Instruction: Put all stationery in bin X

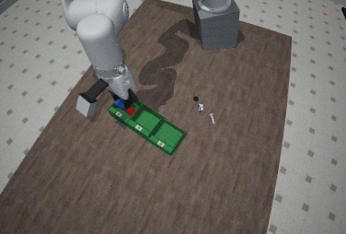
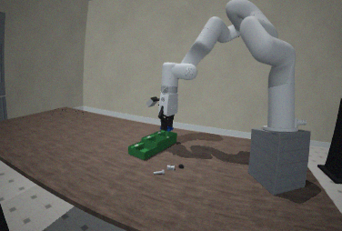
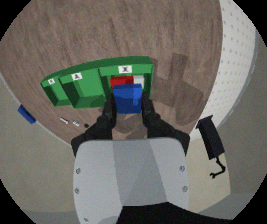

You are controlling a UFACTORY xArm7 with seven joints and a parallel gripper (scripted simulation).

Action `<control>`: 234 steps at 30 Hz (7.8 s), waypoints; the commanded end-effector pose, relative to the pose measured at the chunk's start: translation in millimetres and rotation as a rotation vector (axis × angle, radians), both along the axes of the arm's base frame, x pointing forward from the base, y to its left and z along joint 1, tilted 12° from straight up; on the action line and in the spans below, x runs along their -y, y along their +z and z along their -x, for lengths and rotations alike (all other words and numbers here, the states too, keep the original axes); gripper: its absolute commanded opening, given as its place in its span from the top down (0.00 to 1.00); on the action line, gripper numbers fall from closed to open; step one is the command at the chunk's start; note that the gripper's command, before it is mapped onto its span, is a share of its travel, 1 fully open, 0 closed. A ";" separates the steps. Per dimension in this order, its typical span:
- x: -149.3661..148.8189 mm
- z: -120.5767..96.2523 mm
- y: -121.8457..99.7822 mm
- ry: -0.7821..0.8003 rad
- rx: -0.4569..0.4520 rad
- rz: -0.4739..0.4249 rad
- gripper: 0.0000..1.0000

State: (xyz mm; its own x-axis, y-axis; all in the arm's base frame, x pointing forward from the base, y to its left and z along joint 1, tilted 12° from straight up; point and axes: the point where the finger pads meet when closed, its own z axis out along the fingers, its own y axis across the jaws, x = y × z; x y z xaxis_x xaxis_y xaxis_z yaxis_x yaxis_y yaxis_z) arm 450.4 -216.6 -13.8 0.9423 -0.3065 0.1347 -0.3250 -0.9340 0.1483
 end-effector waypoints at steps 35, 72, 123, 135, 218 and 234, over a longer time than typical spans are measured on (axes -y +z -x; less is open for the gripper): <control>0.3 -0.8 -17.0 0.000 0.003 0.001 1.00; 4.0 -2.6 -36.9 0.000 0.003 0.001 0.53; -81.6 25.4 -14.5 0.406 -0.074 0.035 0.71; -160.0 50.0 -29.5 0.446 -0.081 0.037 0.71; -227.2 69.2 -114.2 0.446 -0.081 0.036 0.71; -227.2 69.3 -114.2 0.446 -0.081 0.037 1.00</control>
